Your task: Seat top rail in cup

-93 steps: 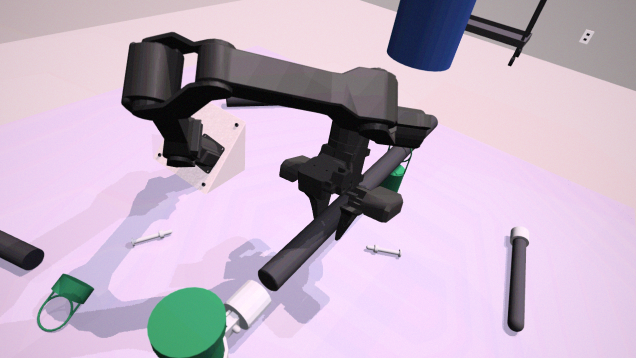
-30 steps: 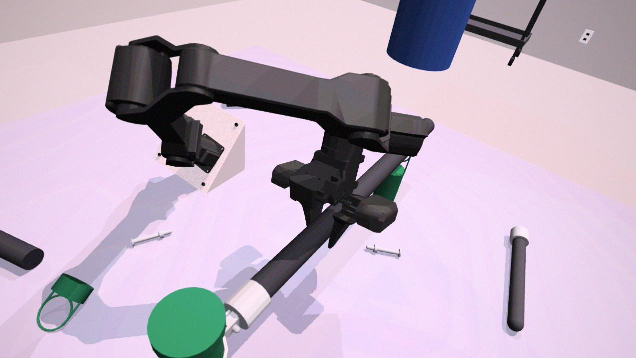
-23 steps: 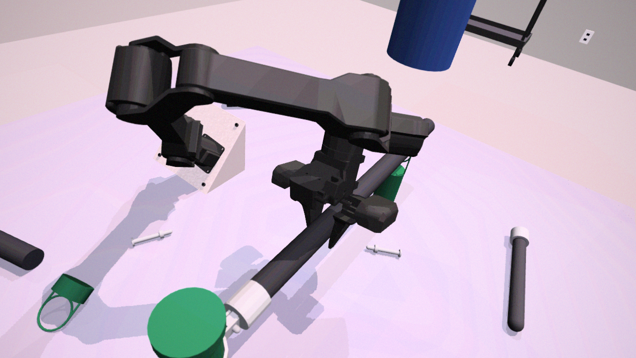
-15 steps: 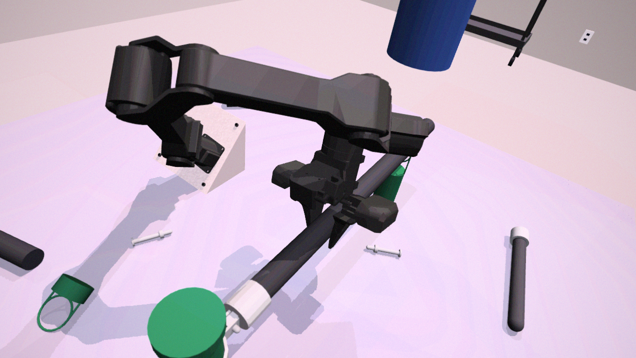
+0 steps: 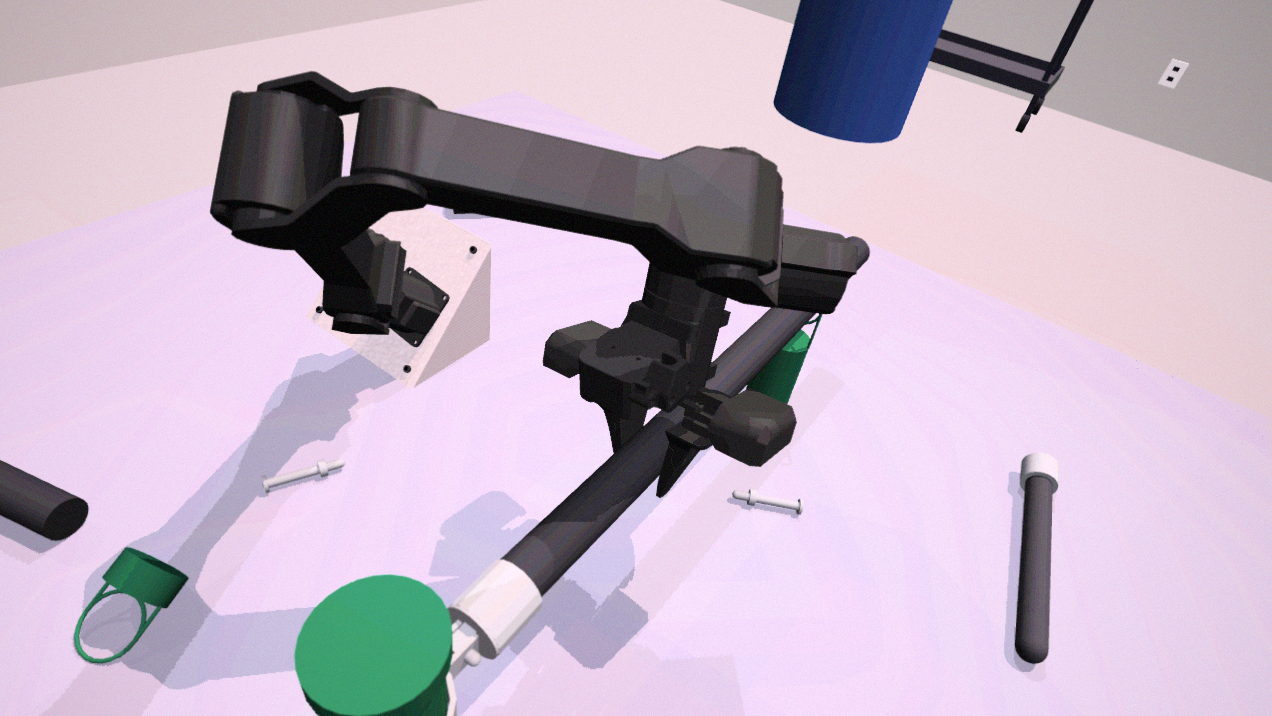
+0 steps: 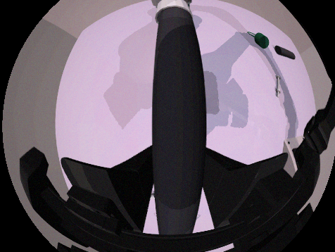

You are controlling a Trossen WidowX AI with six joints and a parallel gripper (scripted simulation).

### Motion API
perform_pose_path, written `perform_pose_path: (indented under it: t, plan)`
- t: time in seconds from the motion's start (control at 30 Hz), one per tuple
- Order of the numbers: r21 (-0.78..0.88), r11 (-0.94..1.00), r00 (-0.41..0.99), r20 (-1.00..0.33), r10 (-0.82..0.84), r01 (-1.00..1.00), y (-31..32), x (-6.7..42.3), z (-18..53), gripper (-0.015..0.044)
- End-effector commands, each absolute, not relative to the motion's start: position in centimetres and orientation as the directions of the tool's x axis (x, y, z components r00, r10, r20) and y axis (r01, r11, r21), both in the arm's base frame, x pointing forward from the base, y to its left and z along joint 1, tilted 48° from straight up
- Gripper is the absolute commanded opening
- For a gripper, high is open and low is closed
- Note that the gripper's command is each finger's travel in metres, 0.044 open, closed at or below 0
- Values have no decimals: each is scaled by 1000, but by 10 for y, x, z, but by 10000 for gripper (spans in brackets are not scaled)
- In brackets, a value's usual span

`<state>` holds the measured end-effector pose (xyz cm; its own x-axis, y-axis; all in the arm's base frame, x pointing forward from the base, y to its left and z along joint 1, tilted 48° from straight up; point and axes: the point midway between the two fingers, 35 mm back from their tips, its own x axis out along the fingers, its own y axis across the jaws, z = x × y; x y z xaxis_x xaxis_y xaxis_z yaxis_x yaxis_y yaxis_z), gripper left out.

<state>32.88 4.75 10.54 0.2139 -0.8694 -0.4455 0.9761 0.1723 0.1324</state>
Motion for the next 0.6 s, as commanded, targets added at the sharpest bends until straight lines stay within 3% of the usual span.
perform_pose_path:
  t: [0.0, 0.57]
  plan:
    - [133, 175, 217, -445, -869, 976, 47, 329, 106, 0]
    - [127, 181, 219, -445, -868, 975, 46, 332, 108, 0]
